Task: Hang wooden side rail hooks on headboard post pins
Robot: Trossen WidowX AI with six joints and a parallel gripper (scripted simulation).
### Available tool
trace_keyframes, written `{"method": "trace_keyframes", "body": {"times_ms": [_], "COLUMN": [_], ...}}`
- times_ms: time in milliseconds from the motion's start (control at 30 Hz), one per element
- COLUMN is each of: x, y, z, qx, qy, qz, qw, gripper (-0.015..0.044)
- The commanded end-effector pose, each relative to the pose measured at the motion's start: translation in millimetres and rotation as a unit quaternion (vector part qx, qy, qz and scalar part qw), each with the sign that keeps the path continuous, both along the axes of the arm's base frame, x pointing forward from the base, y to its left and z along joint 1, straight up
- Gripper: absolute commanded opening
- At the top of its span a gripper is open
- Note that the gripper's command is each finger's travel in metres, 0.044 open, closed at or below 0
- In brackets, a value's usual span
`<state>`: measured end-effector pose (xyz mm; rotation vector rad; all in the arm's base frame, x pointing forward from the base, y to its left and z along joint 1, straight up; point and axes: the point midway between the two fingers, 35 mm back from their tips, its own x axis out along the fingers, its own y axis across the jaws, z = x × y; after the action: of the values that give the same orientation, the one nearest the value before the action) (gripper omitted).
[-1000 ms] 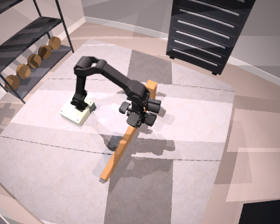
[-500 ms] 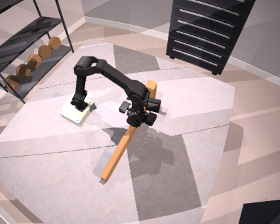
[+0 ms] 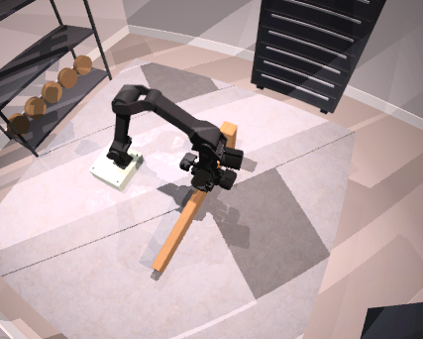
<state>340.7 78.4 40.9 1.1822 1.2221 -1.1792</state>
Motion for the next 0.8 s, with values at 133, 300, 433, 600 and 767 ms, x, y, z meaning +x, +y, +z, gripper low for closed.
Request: {"method": "trace_keyframes", "body": {"times_ms": [133, 300, 433, 600, 767], "x": [5.0, 5.5, 5.9, 6.2, 6.2], "y": [2.4, 3.0, 3.4, 3.8, 4.3], "z": [5.6, 5.0, 4.9, 5.3, 5.6], "qx": [0.003, 0.003, 0.003, 0.003, 0.003], "qy": [-0.009, -0.009, -0.009, -0.009, -0.009], "qz": [-0.004, -0.004, -0.004, -0.004, -0.004], "qw": [1.000, 1.000, 1.000, 1.000, 1.000], "gripper": [0.0000, 0.0000, 0.0000, 0.0000, 0.0000]}}
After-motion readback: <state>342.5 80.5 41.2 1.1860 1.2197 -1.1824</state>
